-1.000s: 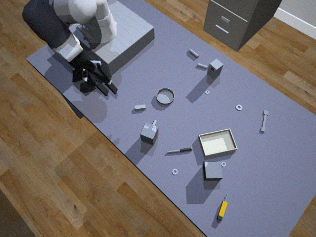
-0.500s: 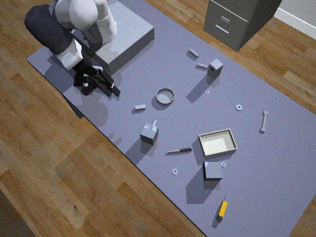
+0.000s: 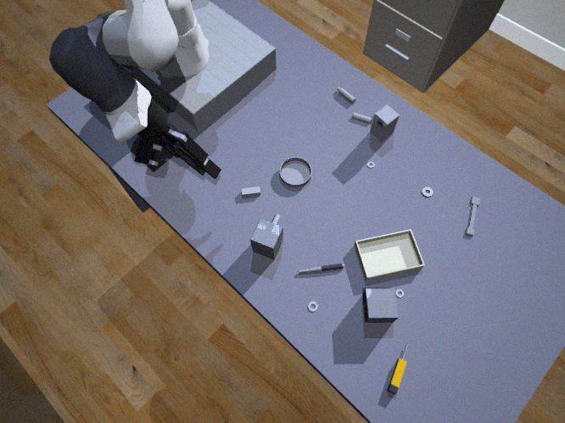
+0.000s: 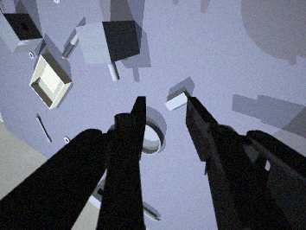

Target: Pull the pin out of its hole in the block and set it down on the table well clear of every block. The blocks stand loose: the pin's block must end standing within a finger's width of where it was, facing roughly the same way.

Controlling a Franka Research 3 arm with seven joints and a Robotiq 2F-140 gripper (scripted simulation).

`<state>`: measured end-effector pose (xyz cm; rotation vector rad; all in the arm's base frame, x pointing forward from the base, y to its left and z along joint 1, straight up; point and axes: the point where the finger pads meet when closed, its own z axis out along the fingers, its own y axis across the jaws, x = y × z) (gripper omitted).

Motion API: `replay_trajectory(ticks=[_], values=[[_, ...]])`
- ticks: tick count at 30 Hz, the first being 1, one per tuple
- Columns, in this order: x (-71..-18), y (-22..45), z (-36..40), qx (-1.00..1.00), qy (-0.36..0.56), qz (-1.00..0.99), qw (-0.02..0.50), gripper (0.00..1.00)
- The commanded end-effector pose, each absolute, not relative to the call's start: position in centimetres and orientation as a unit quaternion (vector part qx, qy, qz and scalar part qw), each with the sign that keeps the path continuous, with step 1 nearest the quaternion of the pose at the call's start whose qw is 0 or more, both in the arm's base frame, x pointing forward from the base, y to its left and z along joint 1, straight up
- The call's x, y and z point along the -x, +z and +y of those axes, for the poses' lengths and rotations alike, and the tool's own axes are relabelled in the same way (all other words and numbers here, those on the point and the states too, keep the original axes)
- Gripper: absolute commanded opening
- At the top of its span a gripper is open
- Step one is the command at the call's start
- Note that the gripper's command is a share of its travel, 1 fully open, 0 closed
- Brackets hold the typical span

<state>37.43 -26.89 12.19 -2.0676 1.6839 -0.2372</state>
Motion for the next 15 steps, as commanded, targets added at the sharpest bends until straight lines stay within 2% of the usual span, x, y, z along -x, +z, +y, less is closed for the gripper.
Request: replay_trajectory(ticks=[1, 15], values=[[-37.6, 11.8, -26.6, 0.691, -0.049, 0.682, 0.236, 0.33], [-38.5, 9.4, -26.2, 0.562, 0.026, 0.793, 0.233, 0.33]])
